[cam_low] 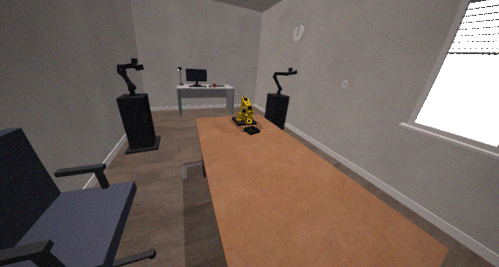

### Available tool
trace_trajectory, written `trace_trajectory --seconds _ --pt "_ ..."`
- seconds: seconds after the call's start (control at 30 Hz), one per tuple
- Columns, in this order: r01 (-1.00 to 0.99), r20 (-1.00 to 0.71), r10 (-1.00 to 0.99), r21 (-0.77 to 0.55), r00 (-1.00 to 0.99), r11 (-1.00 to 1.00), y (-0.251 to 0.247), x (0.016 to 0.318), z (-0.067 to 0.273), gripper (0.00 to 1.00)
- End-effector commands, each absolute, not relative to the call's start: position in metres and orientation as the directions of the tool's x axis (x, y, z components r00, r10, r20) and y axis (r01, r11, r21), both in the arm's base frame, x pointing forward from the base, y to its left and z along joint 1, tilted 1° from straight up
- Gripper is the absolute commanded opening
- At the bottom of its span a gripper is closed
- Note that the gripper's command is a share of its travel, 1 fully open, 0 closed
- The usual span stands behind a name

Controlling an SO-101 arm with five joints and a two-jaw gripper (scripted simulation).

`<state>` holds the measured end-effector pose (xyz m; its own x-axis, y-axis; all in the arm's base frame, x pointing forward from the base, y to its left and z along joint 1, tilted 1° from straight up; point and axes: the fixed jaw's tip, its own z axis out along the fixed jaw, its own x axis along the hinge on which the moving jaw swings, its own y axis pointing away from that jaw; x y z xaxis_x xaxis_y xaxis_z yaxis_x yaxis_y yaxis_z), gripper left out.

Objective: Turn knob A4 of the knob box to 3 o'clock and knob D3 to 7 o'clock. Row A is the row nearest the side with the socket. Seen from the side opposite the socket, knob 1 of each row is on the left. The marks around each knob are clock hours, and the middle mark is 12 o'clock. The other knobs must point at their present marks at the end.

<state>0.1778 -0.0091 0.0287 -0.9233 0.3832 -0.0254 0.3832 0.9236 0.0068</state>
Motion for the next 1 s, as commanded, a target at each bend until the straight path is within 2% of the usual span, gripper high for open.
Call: trace_trajectory --seconds 0.0,0.97 --pt "0.384 -0.014 0.384 0.004 -0.923 0.923 -0.0071 0.1754 0.0265 0.1" --pt "0.384 -0.013 0.384 0.004 -0.923 0.923 -0.0073 0.1783 0.0316 0.1"
